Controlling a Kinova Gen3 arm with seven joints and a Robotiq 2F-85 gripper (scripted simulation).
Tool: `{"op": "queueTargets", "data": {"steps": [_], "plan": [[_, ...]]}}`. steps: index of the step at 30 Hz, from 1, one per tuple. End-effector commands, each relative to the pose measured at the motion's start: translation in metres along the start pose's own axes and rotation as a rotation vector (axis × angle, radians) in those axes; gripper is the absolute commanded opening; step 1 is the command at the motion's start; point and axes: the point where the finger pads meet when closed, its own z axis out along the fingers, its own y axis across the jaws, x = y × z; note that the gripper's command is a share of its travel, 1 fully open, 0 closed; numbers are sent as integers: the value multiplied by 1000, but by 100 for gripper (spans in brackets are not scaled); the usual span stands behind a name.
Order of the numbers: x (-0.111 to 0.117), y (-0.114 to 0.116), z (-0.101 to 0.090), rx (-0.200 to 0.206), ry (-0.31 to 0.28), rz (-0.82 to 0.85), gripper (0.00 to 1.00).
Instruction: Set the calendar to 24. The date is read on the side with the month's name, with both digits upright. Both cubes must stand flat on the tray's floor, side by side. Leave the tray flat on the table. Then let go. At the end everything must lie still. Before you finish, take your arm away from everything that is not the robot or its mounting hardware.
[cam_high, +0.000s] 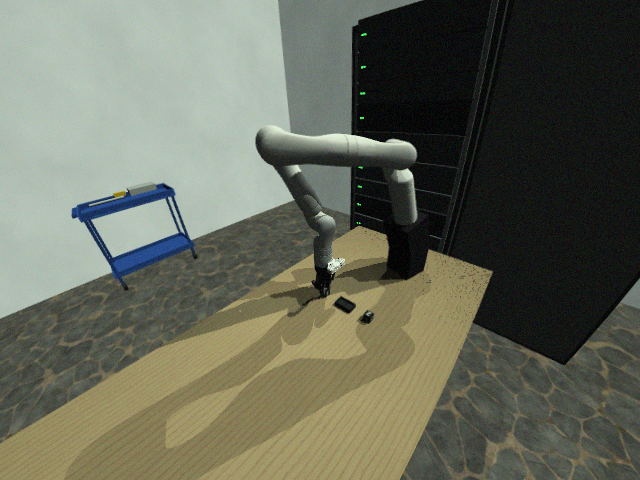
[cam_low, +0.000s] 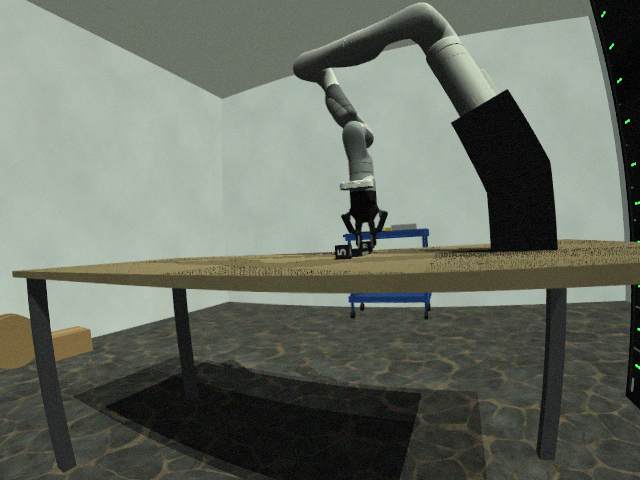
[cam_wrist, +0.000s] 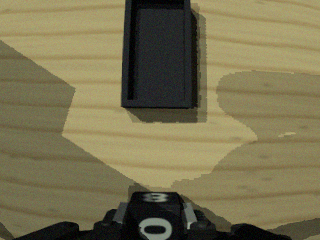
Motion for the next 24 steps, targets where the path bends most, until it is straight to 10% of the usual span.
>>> {"op": "queueTargets", "data": {"steps": [1, 24], "plan": [[-2, -1, 0, -4, -4, 4, 26], [-2, 0, 1, -5, -5, 4, 26]]}}
